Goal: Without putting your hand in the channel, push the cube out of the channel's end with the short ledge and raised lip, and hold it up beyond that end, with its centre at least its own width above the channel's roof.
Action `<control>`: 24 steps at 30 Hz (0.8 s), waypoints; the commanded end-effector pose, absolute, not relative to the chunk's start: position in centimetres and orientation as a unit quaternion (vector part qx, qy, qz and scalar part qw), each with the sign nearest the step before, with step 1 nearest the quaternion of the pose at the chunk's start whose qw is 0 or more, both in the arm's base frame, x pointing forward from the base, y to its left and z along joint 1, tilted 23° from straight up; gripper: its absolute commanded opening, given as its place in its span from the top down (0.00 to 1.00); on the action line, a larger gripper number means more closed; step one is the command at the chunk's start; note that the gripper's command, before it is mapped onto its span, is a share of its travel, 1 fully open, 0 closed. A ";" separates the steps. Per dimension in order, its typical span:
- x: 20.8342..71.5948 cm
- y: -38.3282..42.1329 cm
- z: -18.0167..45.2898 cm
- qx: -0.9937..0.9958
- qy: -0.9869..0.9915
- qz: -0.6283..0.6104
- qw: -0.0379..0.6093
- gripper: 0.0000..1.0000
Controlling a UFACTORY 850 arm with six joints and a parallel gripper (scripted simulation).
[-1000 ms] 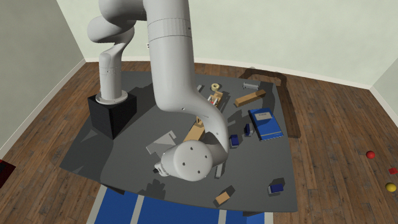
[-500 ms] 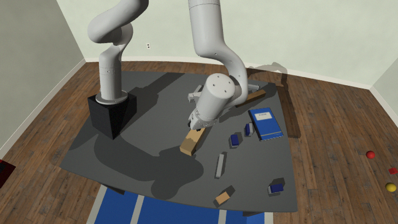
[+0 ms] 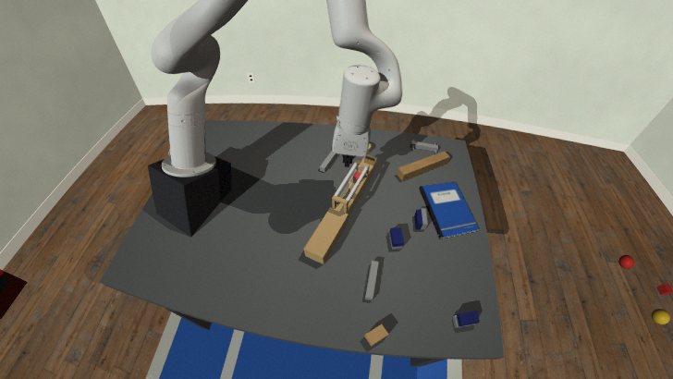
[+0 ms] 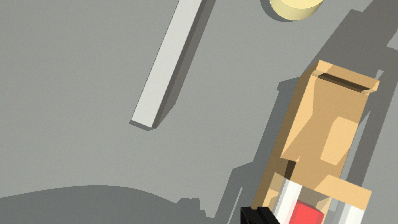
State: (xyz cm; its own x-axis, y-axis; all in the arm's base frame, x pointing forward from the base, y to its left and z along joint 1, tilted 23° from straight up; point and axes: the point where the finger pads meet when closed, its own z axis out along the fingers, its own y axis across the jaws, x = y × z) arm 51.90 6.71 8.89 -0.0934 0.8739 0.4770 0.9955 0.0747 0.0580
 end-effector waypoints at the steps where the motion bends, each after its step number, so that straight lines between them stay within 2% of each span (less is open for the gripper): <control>1: 49.8 12.9 11.3 -0.718 -0.660 -0.177 0.135 1.00; 8: 44.2 18.5 13.4 -0.790 -0.579 -0.164 0.118 1.00; 24: 44.0 18.6 13.4 -0.791 -0.577 -0.164 0.118 1.00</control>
